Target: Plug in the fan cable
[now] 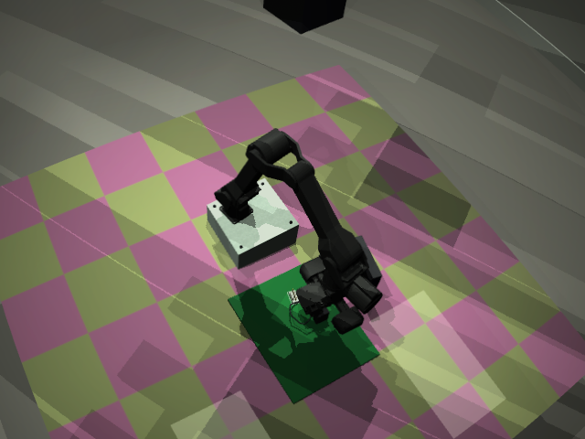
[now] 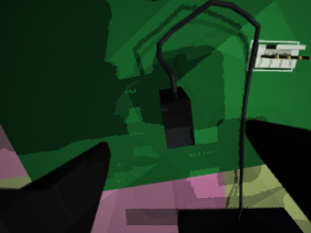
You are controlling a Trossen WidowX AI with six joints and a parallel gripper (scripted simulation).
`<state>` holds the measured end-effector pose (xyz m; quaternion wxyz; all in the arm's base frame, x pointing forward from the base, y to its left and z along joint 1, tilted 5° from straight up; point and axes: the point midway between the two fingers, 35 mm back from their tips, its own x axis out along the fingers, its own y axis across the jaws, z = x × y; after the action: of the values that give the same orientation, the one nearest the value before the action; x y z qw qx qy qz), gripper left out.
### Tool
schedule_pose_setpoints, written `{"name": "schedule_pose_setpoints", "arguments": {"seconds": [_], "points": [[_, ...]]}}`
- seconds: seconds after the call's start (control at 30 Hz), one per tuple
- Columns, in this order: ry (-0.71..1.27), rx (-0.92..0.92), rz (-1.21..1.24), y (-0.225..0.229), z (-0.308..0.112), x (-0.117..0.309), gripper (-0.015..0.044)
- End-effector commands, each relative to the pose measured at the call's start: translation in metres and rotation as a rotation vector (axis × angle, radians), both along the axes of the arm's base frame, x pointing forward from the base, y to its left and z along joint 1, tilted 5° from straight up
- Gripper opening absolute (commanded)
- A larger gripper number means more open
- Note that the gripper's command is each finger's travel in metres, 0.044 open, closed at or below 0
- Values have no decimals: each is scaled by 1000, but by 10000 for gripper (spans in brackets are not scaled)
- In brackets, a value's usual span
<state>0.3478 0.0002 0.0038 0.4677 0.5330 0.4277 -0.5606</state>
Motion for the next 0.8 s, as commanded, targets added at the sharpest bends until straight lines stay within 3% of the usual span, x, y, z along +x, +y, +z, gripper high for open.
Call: {"name": "schedule_pose_setpoints", "arguments": {"seconds": [0.0, 0.57, 0.77], "points": [[7, -5, 5, -1, -8, -2, 440], [7, -6, 5, -3, -28, -3, 440], [4, 0, 0, -2, -26, -2, 282]]}}
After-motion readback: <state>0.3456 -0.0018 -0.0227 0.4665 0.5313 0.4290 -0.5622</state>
